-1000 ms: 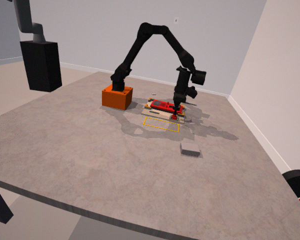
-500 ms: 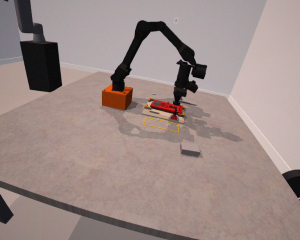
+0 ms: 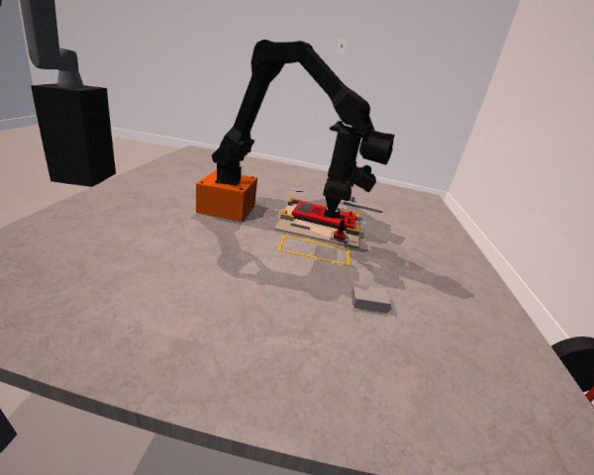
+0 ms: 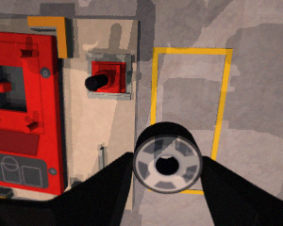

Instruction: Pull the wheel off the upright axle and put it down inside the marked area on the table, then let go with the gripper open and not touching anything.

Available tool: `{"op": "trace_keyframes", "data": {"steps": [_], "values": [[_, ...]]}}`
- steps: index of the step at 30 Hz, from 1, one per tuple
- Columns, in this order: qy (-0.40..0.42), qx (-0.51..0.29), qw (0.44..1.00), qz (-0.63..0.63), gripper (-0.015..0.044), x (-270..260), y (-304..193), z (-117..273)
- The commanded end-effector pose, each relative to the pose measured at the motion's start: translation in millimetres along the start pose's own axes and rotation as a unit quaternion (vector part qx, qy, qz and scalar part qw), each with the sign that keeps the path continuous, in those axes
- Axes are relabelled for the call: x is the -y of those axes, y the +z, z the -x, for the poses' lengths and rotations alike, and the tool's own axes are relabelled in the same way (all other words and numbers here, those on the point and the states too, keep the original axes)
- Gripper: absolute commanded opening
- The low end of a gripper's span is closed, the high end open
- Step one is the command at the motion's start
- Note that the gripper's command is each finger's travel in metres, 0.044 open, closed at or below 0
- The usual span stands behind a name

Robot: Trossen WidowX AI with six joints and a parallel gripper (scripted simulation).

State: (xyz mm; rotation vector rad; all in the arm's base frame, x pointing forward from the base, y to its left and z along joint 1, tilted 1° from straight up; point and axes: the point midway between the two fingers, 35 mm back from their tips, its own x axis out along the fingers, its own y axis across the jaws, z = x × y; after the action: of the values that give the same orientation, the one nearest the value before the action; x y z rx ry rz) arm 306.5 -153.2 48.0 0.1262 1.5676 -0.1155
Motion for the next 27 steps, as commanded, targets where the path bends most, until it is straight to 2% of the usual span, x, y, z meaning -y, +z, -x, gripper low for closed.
{"op": "trace_keyframes", "data": {"steps": [1, 8, 18, 27], "values": [[-0.005, 0.002, 1.0, 0.001, 0.0, 19.0, -13.8, 2.9], [-0.005, 0.002, 1.0, 0.001, 0.0, 29.2, -21.8, 3.1], [-0.005, 0.002, 1.0, 0.001, 0.0, 29.6, -21.4, -19.4], [-0.005, 0.002, 1.0, 0.001, 0.0, 31.0, -19.3, -71.2]]}}
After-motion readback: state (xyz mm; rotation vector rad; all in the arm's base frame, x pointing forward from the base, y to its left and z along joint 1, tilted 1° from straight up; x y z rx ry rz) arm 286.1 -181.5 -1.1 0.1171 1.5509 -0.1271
